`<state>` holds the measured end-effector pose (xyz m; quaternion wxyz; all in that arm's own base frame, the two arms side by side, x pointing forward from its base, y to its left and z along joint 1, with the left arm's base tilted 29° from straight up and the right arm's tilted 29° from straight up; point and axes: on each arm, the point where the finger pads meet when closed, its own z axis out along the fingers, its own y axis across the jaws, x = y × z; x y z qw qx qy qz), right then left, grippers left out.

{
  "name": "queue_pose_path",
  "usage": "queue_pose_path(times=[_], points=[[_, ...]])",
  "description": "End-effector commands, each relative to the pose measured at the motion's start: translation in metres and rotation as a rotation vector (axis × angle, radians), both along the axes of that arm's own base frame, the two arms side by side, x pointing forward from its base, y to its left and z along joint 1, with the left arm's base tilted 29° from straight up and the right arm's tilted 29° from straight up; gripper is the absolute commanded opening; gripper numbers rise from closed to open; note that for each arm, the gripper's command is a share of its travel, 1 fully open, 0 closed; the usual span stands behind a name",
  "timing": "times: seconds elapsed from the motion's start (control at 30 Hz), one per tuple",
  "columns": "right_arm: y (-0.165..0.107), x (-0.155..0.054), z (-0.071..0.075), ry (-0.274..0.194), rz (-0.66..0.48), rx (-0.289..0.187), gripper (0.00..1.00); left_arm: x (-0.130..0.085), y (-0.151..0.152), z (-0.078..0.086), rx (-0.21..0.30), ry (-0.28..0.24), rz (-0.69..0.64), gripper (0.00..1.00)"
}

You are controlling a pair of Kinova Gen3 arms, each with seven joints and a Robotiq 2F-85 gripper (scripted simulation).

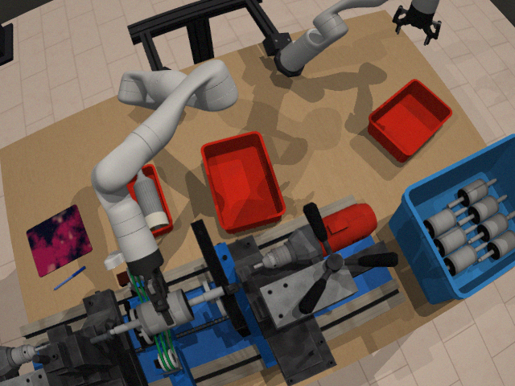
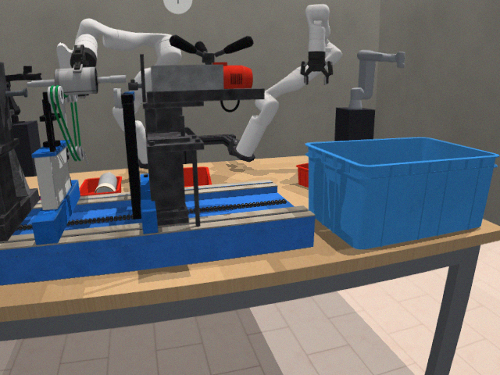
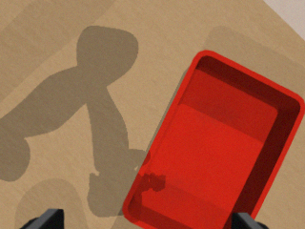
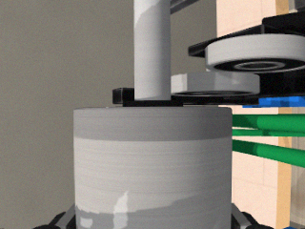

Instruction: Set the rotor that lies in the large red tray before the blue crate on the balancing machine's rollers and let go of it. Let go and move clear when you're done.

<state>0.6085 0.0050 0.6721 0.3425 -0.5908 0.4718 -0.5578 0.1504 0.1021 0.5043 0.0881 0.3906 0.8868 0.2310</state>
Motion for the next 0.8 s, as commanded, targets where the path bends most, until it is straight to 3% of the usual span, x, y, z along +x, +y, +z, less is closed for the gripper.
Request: queue_pose_path(times=[0.0,0.77], points=[[0.0003,-0.0005,0.0015,-0.003,0.001,0.0,0.099,0.0,-0.0003,0.0002,0.0,0.0,0.0,1.0],[-0.0012,0.0011,-0.0026,-0.003,0.002,0.0,0.099,0.0,-0.0003,0.0002,0.0,0.0,0.0,1.0]])
